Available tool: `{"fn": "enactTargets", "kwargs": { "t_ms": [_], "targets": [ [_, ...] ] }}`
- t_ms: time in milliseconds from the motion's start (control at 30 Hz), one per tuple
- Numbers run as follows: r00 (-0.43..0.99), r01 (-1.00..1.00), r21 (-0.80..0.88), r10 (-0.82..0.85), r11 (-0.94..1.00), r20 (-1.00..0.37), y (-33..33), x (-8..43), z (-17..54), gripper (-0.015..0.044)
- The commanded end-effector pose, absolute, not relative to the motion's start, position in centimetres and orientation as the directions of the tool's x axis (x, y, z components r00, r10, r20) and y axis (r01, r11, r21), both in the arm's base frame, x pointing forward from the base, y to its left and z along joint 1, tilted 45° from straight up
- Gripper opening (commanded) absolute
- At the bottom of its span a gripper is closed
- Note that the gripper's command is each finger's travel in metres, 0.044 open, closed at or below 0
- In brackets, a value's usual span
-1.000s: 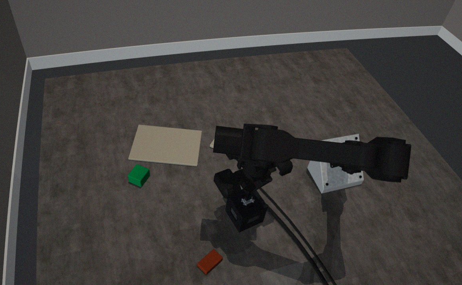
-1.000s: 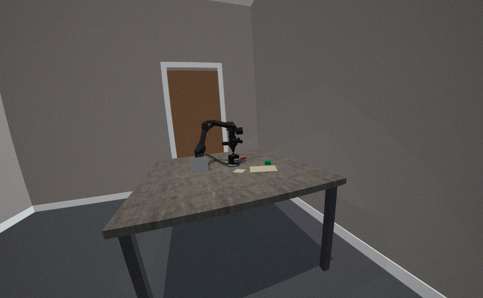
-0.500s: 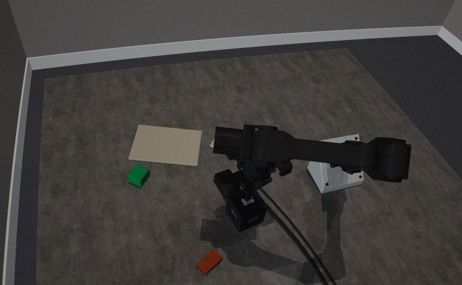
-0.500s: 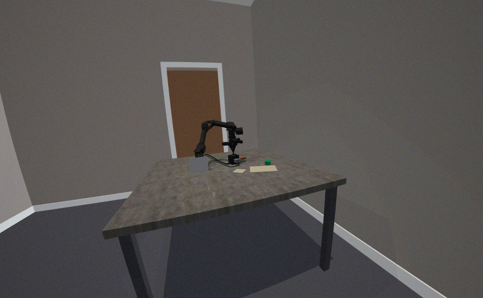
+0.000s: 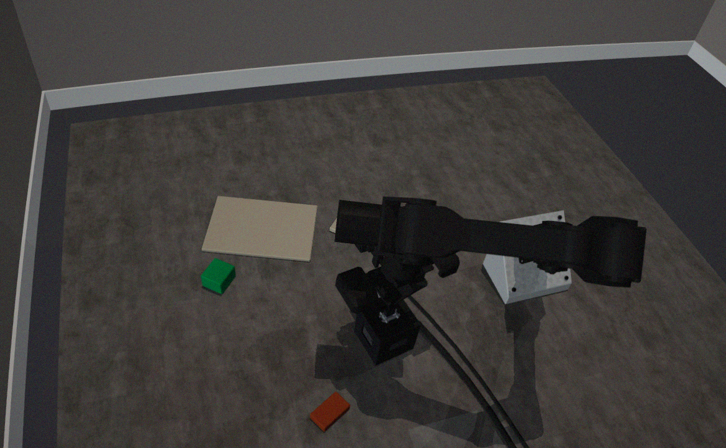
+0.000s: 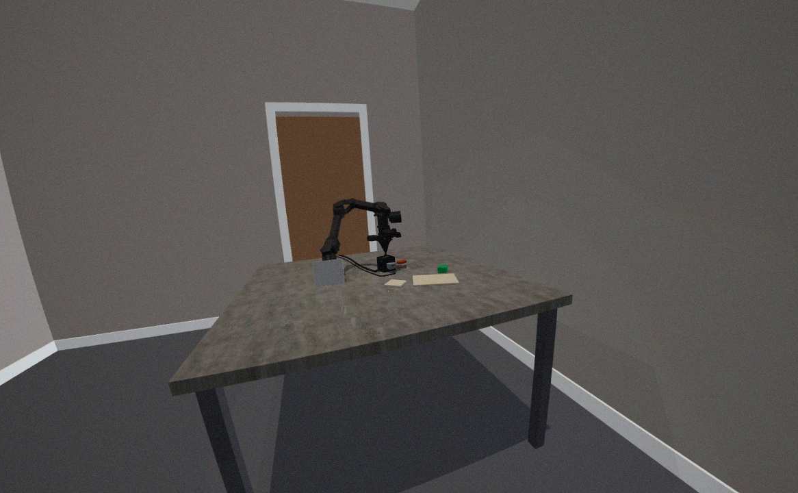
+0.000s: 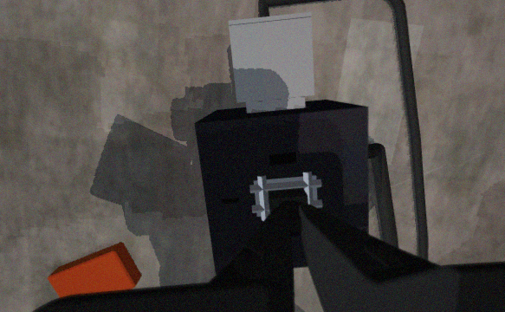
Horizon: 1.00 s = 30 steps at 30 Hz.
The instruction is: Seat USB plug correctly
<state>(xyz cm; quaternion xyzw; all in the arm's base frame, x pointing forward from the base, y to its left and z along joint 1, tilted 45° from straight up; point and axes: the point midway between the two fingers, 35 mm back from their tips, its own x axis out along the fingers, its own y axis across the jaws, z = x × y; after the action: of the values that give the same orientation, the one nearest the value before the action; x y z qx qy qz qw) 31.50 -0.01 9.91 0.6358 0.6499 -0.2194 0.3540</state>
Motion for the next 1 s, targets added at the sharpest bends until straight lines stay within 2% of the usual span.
{"fn": "enactTargets", "kwargs": {
  "t_ms": [0, 967],
  "targets": [
    [0.060, 0.983, 0.162, 0.673, 0.091, -0.737, 0.09, 31.47, 9.84, 0.0000],
    [0.060, 0.983, 0.163, 0.673, 0.091, -0.737, 0.34, 31.49, 9.60, 0.0000]
  ]
}}
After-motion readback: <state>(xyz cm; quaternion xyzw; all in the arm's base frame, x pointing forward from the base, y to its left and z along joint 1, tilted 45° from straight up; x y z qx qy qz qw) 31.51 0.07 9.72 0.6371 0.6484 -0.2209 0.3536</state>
